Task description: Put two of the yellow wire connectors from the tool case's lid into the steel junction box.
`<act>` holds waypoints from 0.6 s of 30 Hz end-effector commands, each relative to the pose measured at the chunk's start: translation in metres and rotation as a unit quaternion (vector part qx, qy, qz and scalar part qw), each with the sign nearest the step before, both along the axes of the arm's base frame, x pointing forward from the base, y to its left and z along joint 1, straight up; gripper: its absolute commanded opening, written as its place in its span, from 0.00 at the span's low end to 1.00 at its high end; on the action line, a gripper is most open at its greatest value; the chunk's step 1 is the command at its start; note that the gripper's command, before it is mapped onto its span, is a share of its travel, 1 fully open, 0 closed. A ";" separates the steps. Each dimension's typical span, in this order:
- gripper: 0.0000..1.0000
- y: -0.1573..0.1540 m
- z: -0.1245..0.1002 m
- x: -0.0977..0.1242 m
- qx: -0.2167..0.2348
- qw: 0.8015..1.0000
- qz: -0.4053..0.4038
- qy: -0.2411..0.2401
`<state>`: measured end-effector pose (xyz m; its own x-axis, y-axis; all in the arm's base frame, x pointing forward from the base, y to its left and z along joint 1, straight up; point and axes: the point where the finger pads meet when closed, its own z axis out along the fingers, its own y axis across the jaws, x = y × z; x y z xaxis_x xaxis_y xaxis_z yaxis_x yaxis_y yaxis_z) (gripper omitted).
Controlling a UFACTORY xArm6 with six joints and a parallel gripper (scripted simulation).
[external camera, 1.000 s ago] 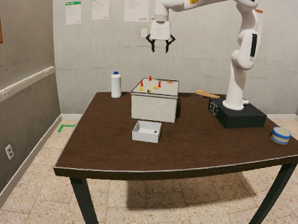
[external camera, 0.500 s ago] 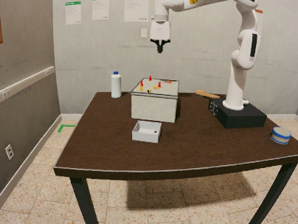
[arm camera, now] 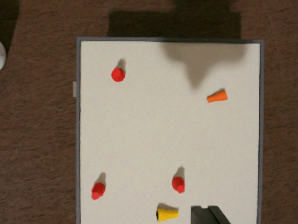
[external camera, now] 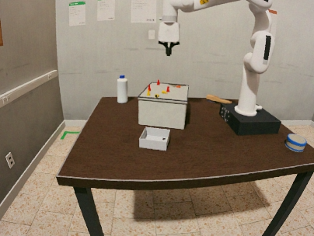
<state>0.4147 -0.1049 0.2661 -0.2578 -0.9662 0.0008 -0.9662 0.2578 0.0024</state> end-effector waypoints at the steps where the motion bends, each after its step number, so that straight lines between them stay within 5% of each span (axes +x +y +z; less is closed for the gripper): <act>1: 0.30 0.000 0.002 0.001 -0.001 1.000 0.000 -0.002; 11: 0.30 0.012 -0.017 0.022 -0.001 0.992 0.128 -0.002; 18: 0.30 0.027 -0.041 0.043 0.000 0.963 0.270 -0.002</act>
<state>0.4448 -0.0852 0.2357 0.1300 -0.9915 0.0068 -0.9915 -0.1300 0.0050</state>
